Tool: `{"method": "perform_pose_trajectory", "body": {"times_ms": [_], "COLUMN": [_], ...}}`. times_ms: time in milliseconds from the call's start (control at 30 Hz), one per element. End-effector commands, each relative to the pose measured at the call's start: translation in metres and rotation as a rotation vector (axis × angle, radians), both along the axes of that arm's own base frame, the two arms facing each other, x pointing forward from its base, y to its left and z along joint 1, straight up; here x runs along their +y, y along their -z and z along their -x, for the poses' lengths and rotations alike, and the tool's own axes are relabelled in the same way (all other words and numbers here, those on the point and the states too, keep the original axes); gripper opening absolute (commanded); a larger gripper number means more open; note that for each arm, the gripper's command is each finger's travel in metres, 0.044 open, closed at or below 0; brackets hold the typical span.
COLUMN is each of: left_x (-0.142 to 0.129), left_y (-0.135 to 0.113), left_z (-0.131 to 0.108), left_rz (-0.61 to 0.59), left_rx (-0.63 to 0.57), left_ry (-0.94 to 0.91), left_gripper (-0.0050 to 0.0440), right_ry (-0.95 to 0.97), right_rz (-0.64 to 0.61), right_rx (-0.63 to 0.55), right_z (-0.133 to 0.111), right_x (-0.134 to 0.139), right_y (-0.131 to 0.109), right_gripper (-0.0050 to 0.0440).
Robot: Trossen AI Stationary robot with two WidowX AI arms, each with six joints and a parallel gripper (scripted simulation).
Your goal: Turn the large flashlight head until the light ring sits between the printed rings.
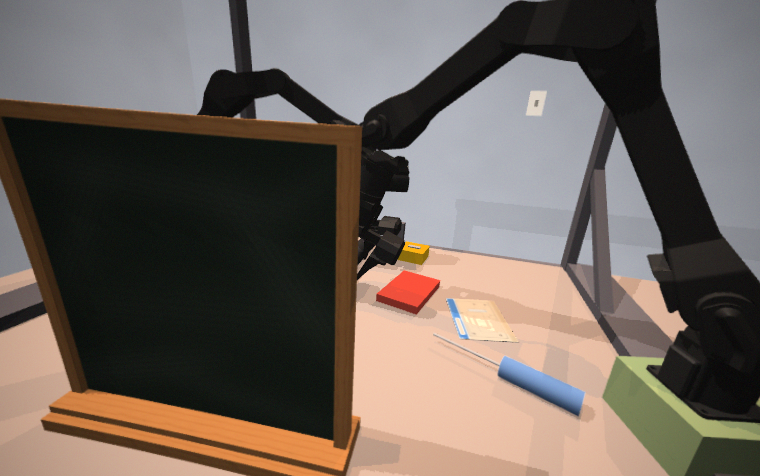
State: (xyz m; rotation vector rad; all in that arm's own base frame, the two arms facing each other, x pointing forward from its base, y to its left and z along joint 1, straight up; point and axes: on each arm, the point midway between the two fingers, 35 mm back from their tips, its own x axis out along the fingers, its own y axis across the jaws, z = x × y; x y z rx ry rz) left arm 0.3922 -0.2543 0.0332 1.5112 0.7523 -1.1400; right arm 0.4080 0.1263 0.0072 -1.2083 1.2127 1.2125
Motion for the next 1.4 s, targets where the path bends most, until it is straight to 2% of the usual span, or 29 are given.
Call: {"method": "perform_pose_trajectory", "body": {"times_ms": [0,667,967,1000,1367], "left_x": [-0.001,-0.004,-0.005,-0.005,-0.005], "left_y": [0.004,0.031,0.034,0.034,0.034], "left_z": [-0.005,-0.014,-0.016,-0.016,-0.016], "left_rz": [0.001,0.000,0.000,0.001,0.001], "left_rx": [-0.008,-0.004,-0.003,-0.003,-0.003], "left_ry": [0.000,0.002,0.003,0.003,0.003], "left_gripper": [0.0440,0.0440,0.0440,0.0226,0.0226], "right_ry": [-0.003,-0.003,-0.003,-0.003,-0.003], "right_rz": [-0.016,-0.016,-0.016,-0.016,-0.016], "right_rx": [-0.039,-0.039,-0.039,-0.039,-0.039], "right_z": [-0.005,-0.005,-0.005,-0.005,-0.005], "right_x": [0.002,0.002,0.002,0.002,0.002], "right_y": [-0.016,-0.016,-0.016,-0.016,-0.016], "right_gripper": [0.0130,0.0130,0.0130,0.0130,0.0130]}}
